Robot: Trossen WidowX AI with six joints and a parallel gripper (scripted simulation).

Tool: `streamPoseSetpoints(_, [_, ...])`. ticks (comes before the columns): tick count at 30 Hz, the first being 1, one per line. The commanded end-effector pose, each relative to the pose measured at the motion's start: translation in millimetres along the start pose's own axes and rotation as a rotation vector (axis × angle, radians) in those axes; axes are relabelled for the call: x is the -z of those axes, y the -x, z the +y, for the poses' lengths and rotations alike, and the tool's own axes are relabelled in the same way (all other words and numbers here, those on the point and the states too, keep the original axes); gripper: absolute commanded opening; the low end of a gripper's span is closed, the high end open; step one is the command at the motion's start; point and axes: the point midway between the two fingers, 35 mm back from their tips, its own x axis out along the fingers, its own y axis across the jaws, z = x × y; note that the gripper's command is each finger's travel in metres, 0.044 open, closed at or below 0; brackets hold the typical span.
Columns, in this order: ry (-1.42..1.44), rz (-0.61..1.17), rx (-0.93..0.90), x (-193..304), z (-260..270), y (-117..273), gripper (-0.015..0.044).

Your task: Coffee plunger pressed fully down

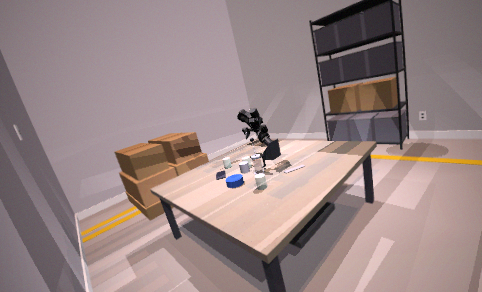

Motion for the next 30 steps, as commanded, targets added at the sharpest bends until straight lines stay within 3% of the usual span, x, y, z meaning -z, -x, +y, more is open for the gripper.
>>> streamPoseSetpoints(1, [0.009, 0.004, -0.001, 2.6, -0.4, -8.6, 0.0440])
streamPoseSetpoints(4, [0.009, 0.003, -0.001, 2.7, -0.7, -11.0, 0.0440])
streamPoseSetpoints(17, [0.009, 0.003, -0.001, 2.7, -0.7, -11.0, 0.0113])
streamPoseSetpoints(30, [0.009, 0.003, -0.001, 4.6, -0.1, -12.9, 0.0113])
